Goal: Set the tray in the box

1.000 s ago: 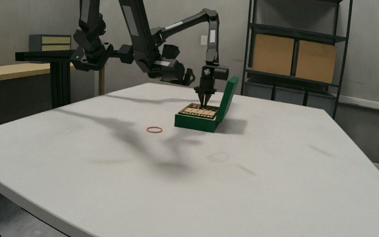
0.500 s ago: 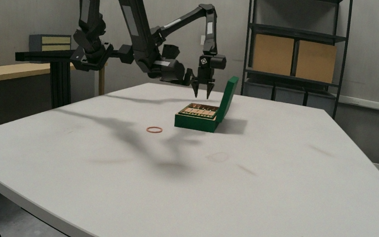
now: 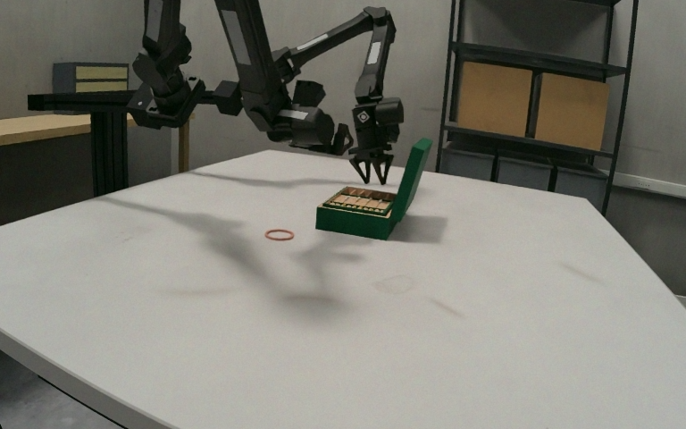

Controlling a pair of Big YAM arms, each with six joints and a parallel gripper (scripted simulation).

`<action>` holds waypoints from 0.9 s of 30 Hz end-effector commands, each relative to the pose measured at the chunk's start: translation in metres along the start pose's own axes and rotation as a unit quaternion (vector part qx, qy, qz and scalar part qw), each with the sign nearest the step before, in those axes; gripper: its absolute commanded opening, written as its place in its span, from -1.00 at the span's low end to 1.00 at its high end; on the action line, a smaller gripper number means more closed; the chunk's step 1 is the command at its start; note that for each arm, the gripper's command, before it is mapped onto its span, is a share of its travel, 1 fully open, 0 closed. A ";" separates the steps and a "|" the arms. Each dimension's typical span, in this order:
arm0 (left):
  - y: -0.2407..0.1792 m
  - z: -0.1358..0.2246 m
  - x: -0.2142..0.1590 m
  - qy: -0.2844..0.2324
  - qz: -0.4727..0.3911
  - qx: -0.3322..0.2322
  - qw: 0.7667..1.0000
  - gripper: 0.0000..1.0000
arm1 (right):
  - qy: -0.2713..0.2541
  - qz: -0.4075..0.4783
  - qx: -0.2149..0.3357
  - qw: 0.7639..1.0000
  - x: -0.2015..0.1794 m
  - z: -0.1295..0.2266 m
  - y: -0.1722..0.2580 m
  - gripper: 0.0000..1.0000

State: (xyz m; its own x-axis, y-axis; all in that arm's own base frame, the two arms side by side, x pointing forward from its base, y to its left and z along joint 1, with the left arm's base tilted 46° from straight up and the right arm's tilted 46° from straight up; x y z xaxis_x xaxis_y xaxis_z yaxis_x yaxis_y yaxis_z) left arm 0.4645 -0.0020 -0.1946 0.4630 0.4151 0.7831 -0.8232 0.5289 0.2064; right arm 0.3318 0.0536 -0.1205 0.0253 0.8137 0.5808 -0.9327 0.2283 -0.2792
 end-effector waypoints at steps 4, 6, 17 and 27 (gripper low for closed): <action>-0.023 -0.001 -0.006 -0.070 -0.152 -0.062 0.984 0.21 | -0.004 0.010 0.001 1.000 0.004 0.000 0.001 1.00; -0.025 0.000 -0.007 -0.080 -0.165 -0.064 0.981 0.21 | -0.004 0.010 0.001 1.000 0.004 0.000 0.001 1.00; -0.023 0.010 -0.020 -0.174 -0.291 -0.064 0.939 0.21 | -0.004 0.010 0.001 1.000 0.004 0.000 0.001 1.00; -0.001 0.010 -0.054 -0.180 -0.347 -0.050 0.919 0.21 | -0.004 0.010 0.001 1.000 0.004 0.000 0.001 1.00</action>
Point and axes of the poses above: on each arm, the point where the finger pads meet when closed, its own z axis back along the fingers, its own y axis across the jaws, x = y × z, the point moved 2 cm from there along z, back along the fingers, and after that the axes turned 3 degrees about -z, right-handed, at the moved point
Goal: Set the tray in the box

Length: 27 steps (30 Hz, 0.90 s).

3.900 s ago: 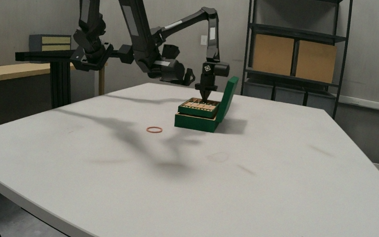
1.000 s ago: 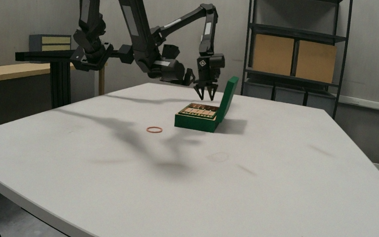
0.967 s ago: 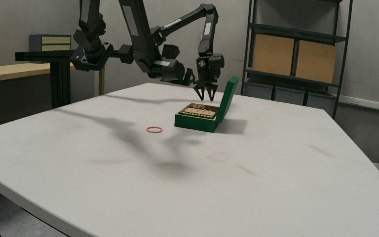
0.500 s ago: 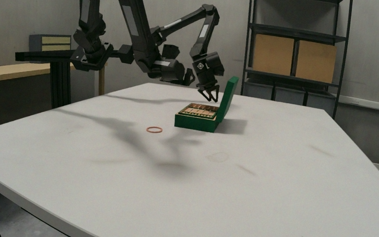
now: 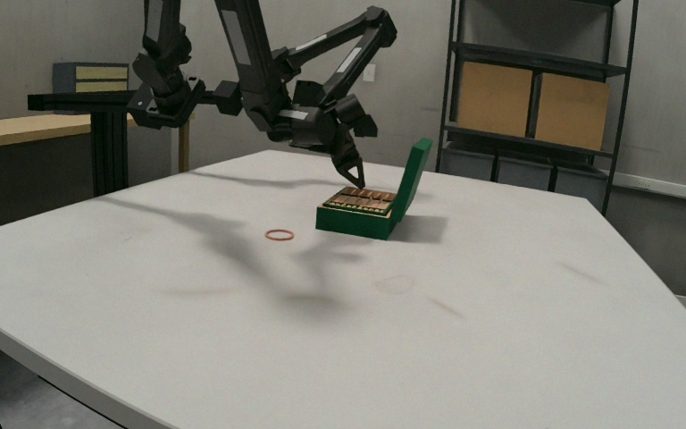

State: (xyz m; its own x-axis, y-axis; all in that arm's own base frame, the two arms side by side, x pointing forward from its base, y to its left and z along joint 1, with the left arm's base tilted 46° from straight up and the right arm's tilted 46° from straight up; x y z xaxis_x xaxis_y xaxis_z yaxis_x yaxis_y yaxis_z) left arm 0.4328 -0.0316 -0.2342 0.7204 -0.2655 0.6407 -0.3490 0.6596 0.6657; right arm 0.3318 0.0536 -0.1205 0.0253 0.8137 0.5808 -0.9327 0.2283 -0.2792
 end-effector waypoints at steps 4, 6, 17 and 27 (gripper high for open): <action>0.002 0.000 0.013 -0.020 0.004 0.002 1.000 0.21 | -0.004 0.010 0.001 1.000 0.004 0.000 0.001 1.00; 0.002 0.000 0.013 -0.020 0.004 0.002 1.000 0.21 | -0.004 0.010 0.001 1.000 0.004 0.000 0.001 1.00; 0.002 0.000 0.013 -0.020 0.004 0.002 1.000 0.21 | -0.004 0.010 0.001 1.000 0.004 0.000 0.001 1.00; 0.002 0.000 0.013 -0.020 0.004 0.002 1.000 0.21 | -0.004 0.010 0.001 1.000 0.004 0.000 0.001 1.00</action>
Point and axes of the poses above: on each arm, the point where the finger pads meet when closed, its own z axis back along the fingers, its own y axis across the jaws, x = y × z, the point moved 2 cm from there along z, back along the fingers, and after that the axes turned 3 degrees about -z, right-handed, at the moved point
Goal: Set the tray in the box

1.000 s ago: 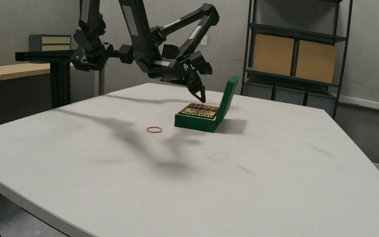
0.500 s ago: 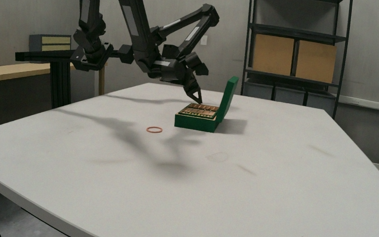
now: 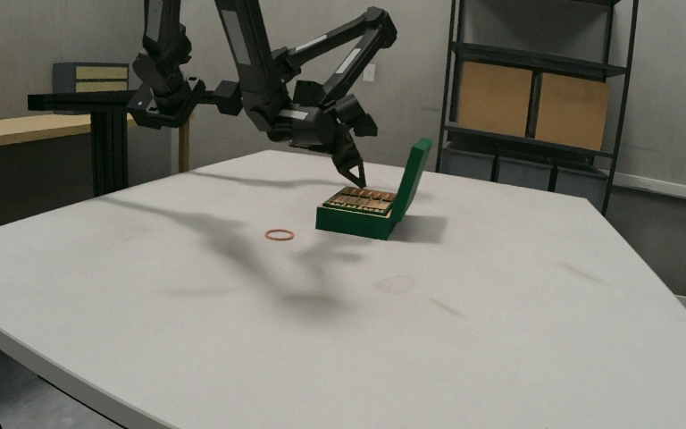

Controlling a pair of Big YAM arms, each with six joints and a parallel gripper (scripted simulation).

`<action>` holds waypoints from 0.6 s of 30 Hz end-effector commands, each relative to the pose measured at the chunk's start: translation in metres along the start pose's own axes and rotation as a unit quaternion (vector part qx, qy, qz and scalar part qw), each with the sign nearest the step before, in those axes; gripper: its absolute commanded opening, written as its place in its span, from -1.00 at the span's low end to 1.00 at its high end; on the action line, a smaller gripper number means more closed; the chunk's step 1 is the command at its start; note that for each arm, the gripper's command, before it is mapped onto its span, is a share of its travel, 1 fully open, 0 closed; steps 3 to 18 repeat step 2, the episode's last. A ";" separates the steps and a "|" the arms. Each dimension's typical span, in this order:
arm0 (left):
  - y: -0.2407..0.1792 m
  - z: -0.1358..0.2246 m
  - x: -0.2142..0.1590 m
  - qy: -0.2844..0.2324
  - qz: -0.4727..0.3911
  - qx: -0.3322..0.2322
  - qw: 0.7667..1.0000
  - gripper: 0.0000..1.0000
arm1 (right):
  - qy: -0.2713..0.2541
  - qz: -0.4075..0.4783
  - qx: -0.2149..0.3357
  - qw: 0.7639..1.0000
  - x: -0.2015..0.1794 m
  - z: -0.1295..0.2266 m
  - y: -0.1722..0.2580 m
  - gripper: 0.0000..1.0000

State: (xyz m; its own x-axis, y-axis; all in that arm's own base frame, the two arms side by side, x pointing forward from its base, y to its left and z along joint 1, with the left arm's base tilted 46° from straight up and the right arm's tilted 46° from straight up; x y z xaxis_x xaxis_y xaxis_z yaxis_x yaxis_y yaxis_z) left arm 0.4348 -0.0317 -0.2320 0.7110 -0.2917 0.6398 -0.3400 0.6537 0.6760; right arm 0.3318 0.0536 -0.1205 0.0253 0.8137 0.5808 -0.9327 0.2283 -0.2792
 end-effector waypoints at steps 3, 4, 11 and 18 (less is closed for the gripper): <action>0.001 0.000 0.010 -0.008 0.012 0.001 1.000 0.21 | -0.004 0.010 0.001 1.000 0.004 0.000 0.001 1.00; 0.001 0.000 0.010 -0.008 0.012 0.001 1.000 0.21 | -0.004 0.010 0.001 1.000 0.004 0.000 0.001 1.00; 0.001 0.000 0.010 -0.008 0.012 0.001 1.000 0.21 | -0.004 0.010 0.001 1.000 0.004 0.000 0.001 1.00; 0.001 0.000 0.010 -0.008 0.012 0.001 1.000 0.21 | -0.004 0.010 0.001 1.000 0.004 0.000 0.001 1.00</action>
Point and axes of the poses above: on each arm, the point where the finger pads meet when closed, its own z axis back along the fingers, its own y axis across the jaws, x = y × z, the point moved 2 cm from there along z, back along the fingers, and after that the axes turned 3 degrees about -z, right-handed, at the moved point
